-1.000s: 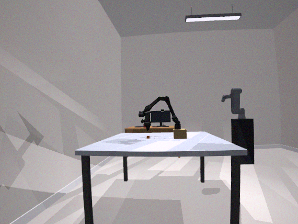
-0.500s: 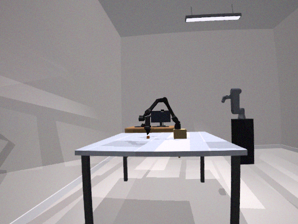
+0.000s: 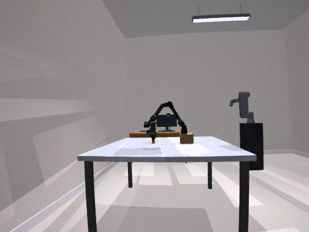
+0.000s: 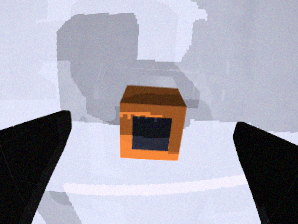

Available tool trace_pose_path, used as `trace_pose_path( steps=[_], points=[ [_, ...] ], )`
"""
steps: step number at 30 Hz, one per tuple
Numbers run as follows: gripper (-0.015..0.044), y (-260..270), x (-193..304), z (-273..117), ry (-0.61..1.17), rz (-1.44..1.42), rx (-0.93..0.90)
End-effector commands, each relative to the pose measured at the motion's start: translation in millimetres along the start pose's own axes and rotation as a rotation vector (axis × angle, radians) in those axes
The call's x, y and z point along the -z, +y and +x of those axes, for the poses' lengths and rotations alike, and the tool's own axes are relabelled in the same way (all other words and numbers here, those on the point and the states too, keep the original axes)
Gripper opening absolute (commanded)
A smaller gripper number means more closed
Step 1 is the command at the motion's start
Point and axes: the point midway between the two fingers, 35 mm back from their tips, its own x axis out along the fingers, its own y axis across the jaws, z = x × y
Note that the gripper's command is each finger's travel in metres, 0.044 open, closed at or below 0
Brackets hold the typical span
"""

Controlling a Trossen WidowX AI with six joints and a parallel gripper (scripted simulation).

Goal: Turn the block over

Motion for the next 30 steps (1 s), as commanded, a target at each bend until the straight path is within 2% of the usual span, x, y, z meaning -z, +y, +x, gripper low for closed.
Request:
trace_pose_path(
  steps=[1,4,15,30],
  points=[
    [0.0440,0.6,1.2,7.5,0.004,-0.003,-0.004],
    [0.0440,0.6,1.4,9.9,0.004,-0.003,-0.004],
    [0.0151,0.6,1.4,9.9,0.004,-0.003,-0.004],
    [0.0051,0.6,1.4,9.9,0.004,-0.003,-0.004]
  ],
)
